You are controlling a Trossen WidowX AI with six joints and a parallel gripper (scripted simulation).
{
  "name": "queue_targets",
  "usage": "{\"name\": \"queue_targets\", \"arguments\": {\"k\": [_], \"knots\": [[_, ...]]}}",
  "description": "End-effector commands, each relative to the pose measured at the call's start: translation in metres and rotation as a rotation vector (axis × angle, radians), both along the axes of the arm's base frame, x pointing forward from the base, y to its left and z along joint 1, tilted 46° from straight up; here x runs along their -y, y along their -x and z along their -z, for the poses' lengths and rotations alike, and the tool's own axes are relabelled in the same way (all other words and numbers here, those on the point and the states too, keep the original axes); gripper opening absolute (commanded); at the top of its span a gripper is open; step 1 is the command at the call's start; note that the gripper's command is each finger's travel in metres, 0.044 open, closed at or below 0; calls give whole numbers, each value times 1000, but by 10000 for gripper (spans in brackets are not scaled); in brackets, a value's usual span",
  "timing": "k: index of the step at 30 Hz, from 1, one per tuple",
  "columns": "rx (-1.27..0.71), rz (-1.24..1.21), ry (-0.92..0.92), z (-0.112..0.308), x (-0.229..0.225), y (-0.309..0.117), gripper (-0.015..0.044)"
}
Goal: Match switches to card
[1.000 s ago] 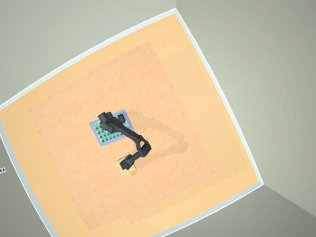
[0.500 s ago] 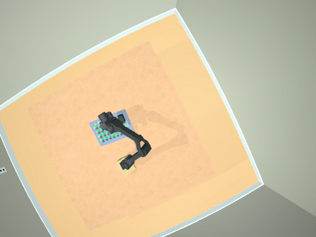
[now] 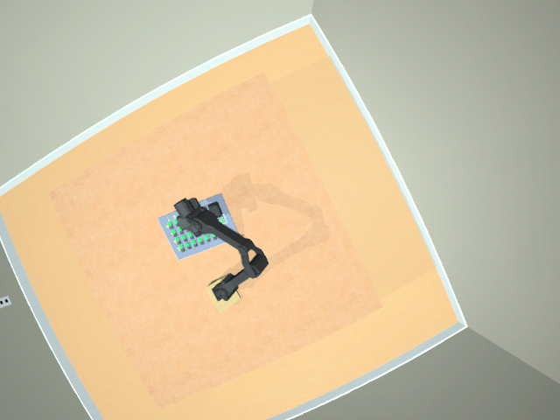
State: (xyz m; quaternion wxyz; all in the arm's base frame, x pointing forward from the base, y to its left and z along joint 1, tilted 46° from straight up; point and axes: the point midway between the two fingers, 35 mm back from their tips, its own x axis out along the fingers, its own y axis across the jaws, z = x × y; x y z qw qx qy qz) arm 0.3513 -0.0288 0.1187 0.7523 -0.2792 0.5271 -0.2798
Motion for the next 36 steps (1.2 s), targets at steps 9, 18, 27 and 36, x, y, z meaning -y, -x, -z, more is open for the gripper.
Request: {"name": "queue_targets", "arguments": {"k": [9,18,27,36], "knots": [[-7,-2,-1,3,1,0,0],[-7,-2,-1,3,2,0,0],[4,-13,-2,-22,-28,11,0],[7,-22,-4,-14,-60,30,0]]}}
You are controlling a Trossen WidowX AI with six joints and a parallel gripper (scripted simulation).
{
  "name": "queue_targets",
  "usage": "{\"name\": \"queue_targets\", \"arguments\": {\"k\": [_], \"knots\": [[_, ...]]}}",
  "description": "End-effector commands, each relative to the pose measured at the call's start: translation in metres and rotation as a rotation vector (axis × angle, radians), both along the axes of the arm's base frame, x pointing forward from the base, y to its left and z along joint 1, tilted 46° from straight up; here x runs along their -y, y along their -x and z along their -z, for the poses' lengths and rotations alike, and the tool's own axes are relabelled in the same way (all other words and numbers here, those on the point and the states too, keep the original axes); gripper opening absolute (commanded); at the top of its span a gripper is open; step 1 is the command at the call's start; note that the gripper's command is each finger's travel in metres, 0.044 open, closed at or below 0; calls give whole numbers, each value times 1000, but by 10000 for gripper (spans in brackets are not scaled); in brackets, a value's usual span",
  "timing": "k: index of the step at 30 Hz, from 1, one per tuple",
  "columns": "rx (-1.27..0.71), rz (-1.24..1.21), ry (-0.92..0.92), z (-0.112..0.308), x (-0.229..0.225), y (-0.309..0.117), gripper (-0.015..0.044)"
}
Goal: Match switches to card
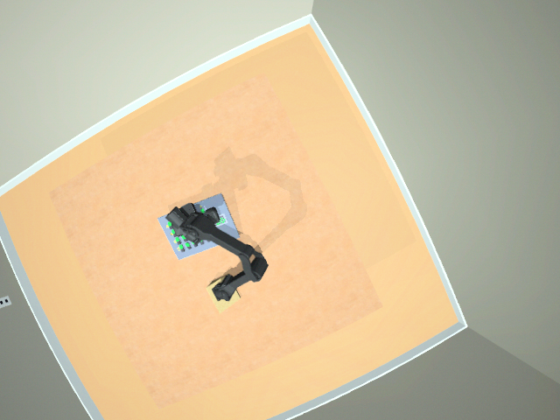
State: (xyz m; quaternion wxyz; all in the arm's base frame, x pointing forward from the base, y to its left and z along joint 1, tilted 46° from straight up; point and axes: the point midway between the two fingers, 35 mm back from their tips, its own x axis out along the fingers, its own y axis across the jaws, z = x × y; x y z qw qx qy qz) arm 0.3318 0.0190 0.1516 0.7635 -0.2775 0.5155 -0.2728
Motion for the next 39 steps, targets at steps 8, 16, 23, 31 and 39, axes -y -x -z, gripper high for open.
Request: {"name": "queue_targets", "arguments": {"k": [8,16,23,31,39], "knots": [[-20,2,7,57,-34,30,0],[-36,19,5,77,-11,19,0],[-35,19,6,83,-4,16,0],[-35,19,6,88,2,14,0],[-35,19,6,92,6,12,0]]}}
